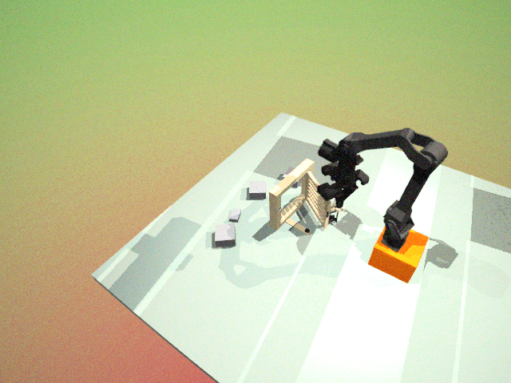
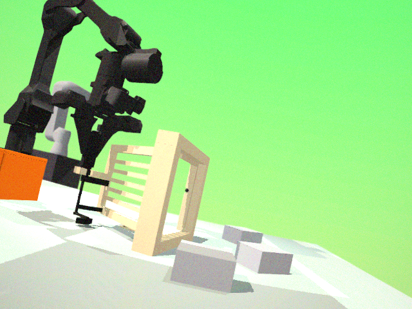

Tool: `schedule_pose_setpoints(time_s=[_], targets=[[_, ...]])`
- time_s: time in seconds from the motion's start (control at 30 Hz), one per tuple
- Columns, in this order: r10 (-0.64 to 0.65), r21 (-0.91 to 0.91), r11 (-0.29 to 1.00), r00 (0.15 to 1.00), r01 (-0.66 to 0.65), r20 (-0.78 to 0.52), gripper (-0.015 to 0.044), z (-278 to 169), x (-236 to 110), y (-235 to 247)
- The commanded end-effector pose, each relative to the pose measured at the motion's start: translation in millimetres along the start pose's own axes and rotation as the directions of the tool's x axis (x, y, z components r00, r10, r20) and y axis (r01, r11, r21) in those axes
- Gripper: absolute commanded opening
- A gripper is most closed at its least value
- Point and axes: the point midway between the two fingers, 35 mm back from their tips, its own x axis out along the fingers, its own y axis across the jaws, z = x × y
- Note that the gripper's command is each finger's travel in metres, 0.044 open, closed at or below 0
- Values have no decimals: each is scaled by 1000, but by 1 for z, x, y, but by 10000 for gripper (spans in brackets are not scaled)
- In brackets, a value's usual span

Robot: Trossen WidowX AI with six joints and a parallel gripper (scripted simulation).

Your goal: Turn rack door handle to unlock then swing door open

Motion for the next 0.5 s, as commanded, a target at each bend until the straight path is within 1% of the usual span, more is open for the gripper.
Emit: schedule_pose_setpoints(time_s=[0.0,0.47], targets=[[1,-74,997,1000,0,6,16,2,0,-8],[-2,-240,971,1000,4,7,16,10,0,-35]])
